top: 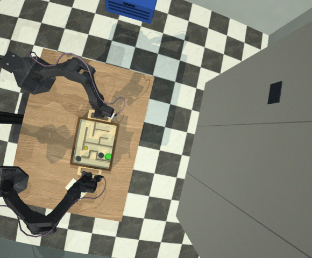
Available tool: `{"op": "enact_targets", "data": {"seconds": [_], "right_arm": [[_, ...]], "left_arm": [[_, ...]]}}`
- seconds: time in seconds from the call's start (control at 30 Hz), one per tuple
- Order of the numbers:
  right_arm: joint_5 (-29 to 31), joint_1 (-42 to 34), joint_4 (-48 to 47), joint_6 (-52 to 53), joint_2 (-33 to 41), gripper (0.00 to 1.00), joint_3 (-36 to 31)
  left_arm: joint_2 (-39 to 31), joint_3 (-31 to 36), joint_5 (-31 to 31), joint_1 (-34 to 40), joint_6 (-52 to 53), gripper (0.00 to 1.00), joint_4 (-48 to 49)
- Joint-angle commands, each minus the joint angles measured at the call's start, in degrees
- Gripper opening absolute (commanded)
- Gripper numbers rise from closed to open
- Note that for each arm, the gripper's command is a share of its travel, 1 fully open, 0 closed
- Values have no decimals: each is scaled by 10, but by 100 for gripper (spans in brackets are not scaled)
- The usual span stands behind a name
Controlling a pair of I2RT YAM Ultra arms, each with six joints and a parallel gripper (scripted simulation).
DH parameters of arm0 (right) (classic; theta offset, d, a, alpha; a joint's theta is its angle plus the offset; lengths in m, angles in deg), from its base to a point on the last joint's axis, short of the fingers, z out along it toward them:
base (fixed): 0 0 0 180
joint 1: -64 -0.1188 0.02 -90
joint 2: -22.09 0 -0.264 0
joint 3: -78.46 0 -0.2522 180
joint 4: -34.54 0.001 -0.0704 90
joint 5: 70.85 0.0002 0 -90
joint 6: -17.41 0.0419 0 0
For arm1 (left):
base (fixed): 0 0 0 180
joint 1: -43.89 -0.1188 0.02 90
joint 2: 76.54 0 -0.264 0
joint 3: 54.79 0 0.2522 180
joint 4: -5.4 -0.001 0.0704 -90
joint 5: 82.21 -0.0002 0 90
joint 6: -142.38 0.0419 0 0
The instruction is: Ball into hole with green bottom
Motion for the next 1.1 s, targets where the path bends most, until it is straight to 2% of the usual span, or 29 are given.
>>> {"op": "enact_targets", "data": {"seconds": [0.0, 0.13, 0.4, 0.43, 0.5, 0.6, 0.63, 0.67, 0.7, 0.8, 0.83, 1.03, 1.07], "right_arm": [[51, 36, 5, -8, 26, 0, 22], [15, 48, -67, -32, 30, 0, -25], [27, 49, -61, -23, 26, 0, -40], [49, 44, -31, -10, 27, 0, -23], [60, 37, -55, -13, 32, 0, -44], [48, 37, -46, -16, 30, 0, -36], [71, 29, -35, -3, 31, 0, -41], [79, 26, -68, -7, 40, 0, -56], [85, 22, -32, 2, 37, 0, -45], [105, 10, -33, 6, 46, 0, -45], [93, 11, -21, 5, 42, 0, -26], [96, 6, 2, 9, 46, 0, -10], [88, 8, 25, 18, 43, 0, -1]], "left_arm": [[17, -2, 64, -31, 12, 0, -23], [5, 27, 107, -15, -7, 0, -9], [-21, 39, 92, -18, 1, 0, -11], [-19, 39, 68, -25, 11, 0, -6], [-20, 48, 61, -30, 19, 0, 27], [-10, 47, 71, -29, 12, 0, 4], [-4, 51, 48, -35, 25, 0, 31], [-12, 62, 48, -38, 31, 0, 61], [-3, 58, 35, -41, 31, 0, 39], [0, 66, 21, -51, 42, 0, 70], [1, 59, 31, -48, 34, 0, 38], [11, 28, 27, -53, 36, 0, 26], [12, 17, 30, -53, 30, 0, -3]]}}
